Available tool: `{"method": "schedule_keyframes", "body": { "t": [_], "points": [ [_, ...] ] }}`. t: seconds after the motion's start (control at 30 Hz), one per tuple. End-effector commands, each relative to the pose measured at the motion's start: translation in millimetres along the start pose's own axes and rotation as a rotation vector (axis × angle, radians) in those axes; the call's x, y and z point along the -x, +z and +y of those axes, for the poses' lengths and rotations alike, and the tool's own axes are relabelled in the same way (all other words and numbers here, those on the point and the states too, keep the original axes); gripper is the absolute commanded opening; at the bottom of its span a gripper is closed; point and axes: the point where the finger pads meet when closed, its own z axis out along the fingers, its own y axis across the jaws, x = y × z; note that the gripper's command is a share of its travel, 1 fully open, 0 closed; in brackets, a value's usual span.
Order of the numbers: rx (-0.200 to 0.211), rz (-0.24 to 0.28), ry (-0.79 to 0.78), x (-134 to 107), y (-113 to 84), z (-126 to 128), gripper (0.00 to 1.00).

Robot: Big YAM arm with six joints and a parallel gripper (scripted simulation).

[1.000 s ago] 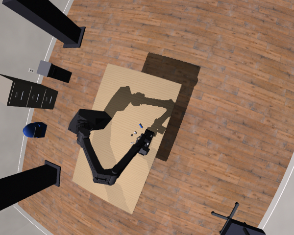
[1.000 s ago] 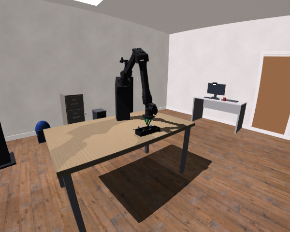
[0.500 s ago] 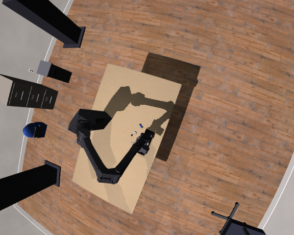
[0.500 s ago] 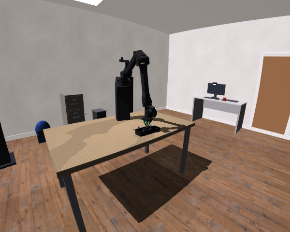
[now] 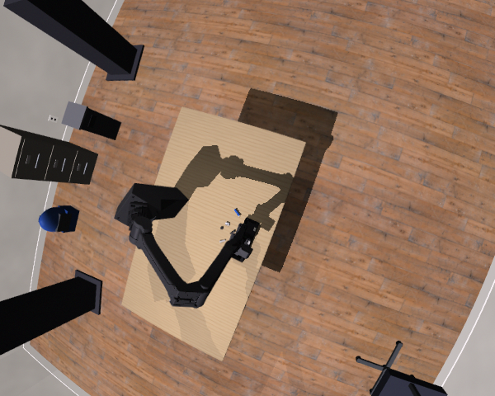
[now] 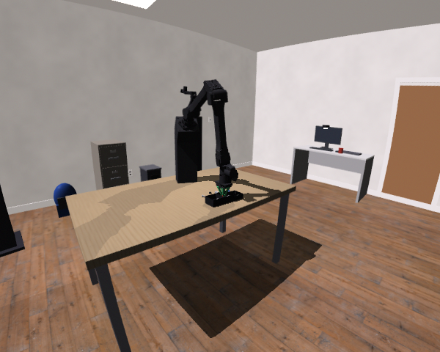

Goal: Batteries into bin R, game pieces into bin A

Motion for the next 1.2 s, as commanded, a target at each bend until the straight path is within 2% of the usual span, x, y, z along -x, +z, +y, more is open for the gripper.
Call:
{"method": "schedule_keyframes", "body": {
  "t": [0.0, 0.03, 0.23, 0.33, 0.5, 0.53, 1.17],
  "points": [
    [-0.01, 0.003, 0.001, -7.7, 6.7, -5.9, 0.1],
    [-0.034, 0.007, 0.008, -13.0, -6.0, -23.1, 0.1],
    [-0.034, 0.005, 0.01, -12.4, -7.3, -27.0, 0.1],
    [-0.014, 0.003, 0.006, -9.3, 1.2, -12.1, 0.1],
    [-0.016, 0.005, 0.007, -9.8, 1.3, -6.0, 0.1],
    [-0.016, 0.004, 0.007, -9.7, 1.5, -5.5, 0.29],
    [-0.011, 0.004, 0.005, -9.7, 3.1, -1.1, 0.29]
  ]
}}
